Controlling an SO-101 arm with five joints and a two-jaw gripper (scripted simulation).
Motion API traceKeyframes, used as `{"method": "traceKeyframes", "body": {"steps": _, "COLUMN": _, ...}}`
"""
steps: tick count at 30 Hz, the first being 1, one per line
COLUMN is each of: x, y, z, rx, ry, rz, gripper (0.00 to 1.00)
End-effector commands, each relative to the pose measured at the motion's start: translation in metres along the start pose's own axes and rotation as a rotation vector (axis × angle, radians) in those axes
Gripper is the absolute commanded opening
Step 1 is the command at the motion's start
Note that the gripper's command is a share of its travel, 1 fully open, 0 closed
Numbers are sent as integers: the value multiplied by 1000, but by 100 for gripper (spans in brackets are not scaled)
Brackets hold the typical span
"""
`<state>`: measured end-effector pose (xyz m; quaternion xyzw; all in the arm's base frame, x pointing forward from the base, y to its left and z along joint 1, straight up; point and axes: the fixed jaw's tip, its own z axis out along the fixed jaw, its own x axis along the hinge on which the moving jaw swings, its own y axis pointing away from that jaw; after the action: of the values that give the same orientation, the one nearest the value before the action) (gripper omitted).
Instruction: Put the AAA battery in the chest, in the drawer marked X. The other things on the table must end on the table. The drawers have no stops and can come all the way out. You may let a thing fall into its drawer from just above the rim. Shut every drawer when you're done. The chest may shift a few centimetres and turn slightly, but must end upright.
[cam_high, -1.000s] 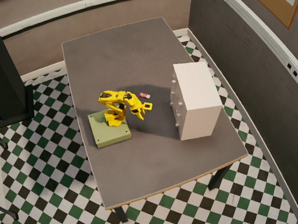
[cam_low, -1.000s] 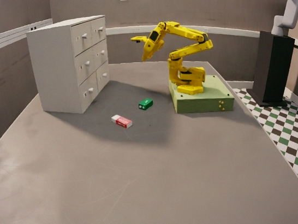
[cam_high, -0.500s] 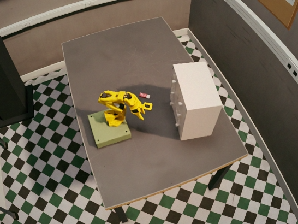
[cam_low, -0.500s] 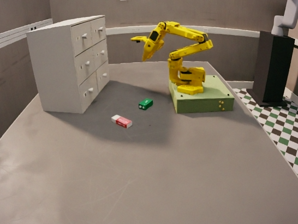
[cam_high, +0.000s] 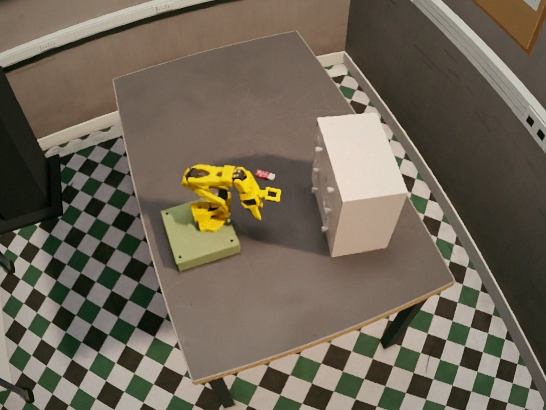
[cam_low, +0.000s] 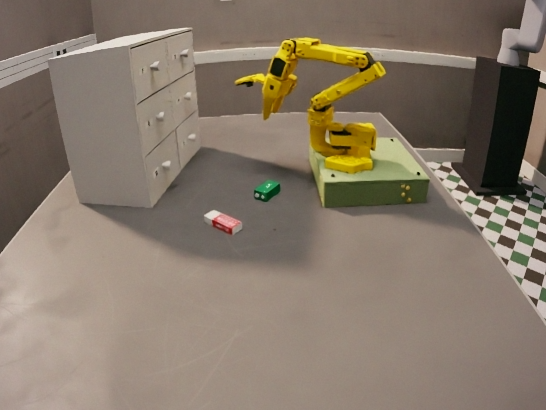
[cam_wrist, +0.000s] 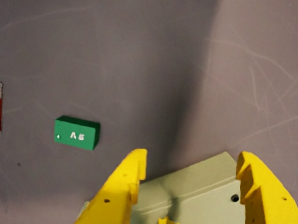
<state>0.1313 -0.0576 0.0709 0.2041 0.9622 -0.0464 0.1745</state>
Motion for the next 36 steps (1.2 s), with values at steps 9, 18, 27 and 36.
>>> {"method": "traceKeyframes", "body": {"steps": 9, "x": 17, "y": 22, "z": 5, "rx": -51, "ry": 318, "rz": -173, "gripper": 31}}
{"method": "traceKeyframes", "body": {"steps": 18, "x": 19, "y": 25, "z": 6, "rx": -54, "ry": 360, "rz": -197, "gripper": 36}}
{"method": "traceKeyframes", "body": {"steps": 27, "x": 19, "y": 25, "z": 6, "rx": -54, "ry": 360, "rz": -197, "gripper": 40}}
{"method": "traceKeyframes", "body": {"steps": 36, "x": 19, "y": 25, "z": 6, "rx": -54, "ry": 360, "rz": -197, "gripper": 40}}
